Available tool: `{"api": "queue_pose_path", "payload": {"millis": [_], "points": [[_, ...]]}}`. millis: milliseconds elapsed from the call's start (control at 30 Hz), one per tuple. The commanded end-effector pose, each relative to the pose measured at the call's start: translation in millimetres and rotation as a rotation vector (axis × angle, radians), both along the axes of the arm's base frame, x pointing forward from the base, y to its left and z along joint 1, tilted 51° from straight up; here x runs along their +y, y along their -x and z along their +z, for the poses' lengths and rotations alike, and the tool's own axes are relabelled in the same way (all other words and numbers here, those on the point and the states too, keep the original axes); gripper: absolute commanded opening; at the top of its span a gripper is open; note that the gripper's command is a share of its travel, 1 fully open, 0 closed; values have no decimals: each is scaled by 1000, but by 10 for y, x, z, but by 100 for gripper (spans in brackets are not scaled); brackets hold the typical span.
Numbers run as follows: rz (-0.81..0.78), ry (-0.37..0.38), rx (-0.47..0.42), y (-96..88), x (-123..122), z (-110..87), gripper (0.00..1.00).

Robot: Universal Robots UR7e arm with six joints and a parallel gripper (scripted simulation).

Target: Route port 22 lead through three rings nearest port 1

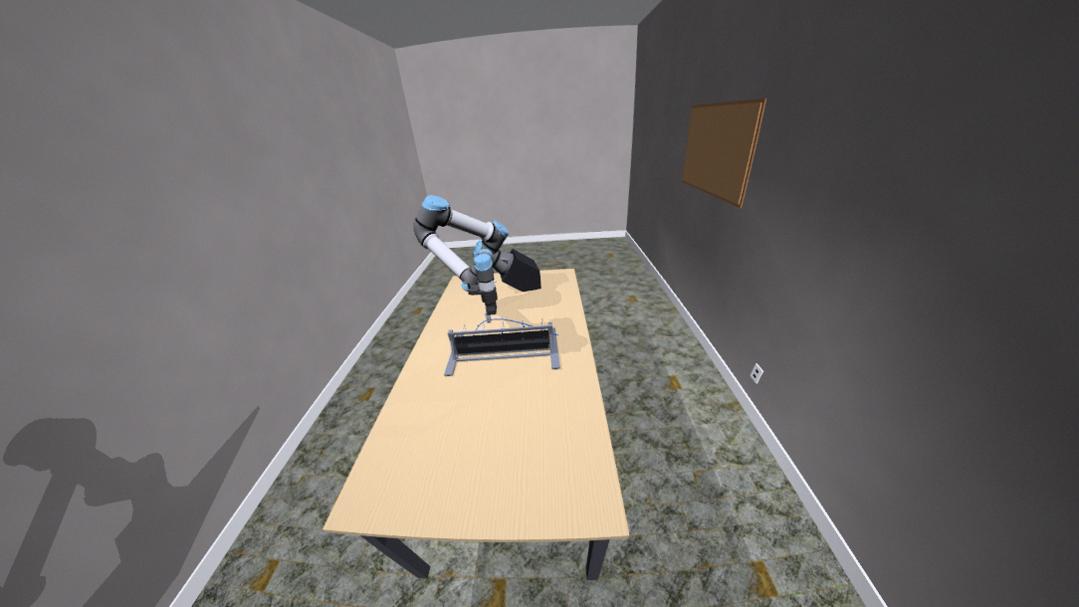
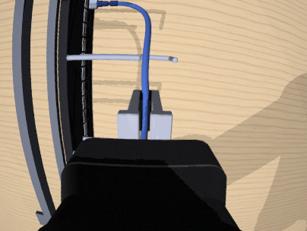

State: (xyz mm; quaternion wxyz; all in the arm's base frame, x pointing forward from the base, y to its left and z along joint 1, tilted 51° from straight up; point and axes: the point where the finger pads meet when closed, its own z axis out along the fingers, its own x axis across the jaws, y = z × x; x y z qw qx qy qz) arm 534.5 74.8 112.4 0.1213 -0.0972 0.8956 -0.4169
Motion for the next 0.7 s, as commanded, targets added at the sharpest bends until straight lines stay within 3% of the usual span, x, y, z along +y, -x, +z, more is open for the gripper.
{"api": "queue_pose_path", "payload": {"millis": [0, 667], "points": [[1, 0, -1, -2, 5, 5, 0], [-16, -8, -21, 61, 65, -88, 0]]}}
